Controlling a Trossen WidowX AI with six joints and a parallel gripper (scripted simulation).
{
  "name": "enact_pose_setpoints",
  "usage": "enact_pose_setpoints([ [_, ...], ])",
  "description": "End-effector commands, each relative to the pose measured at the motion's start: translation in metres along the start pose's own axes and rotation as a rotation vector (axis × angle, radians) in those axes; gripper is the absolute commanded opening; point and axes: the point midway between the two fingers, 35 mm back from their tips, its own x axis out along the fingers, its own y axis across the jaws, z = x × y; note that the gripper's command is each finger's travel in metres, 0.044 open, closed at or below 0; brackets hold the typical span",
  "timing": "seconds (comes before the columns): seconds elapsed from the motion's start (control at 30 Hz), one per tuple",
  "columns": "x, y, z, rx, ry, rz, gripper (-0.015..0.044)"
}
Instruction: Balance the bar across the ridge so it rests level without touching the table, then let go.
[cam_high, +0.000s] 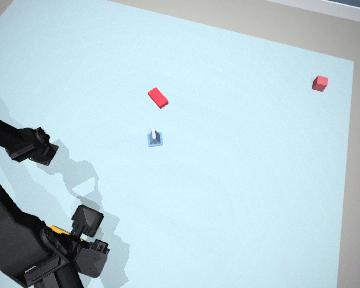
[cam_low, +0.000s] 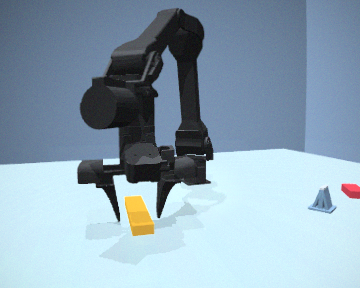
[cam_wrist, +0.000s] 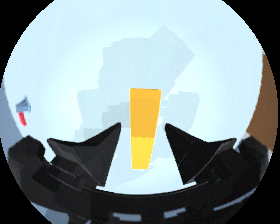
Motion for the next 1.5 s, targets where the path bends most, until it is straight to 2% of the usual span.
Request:
enact_pose_setpoints([
  [0.0, 0.000, 0.000, 0.000, 0.000, 0.000, 0.000, 0.0263],
  [0.13, 0.000, 0.000, 0.000, 0.000, 0.000, 0.000, 0.0157],
  [0.4, 0.000, 0.000, 0.000, 0.000, 0.000, 0.000, 0.0104],
  [0.53, -0.006, -0.001, 0.001, 0.000, 0.000, 0.000, 0.0000],
  [1.47, -0.077, -0.001, 0.002, 0.004, -0.003, 0.003, 0.0000],
])
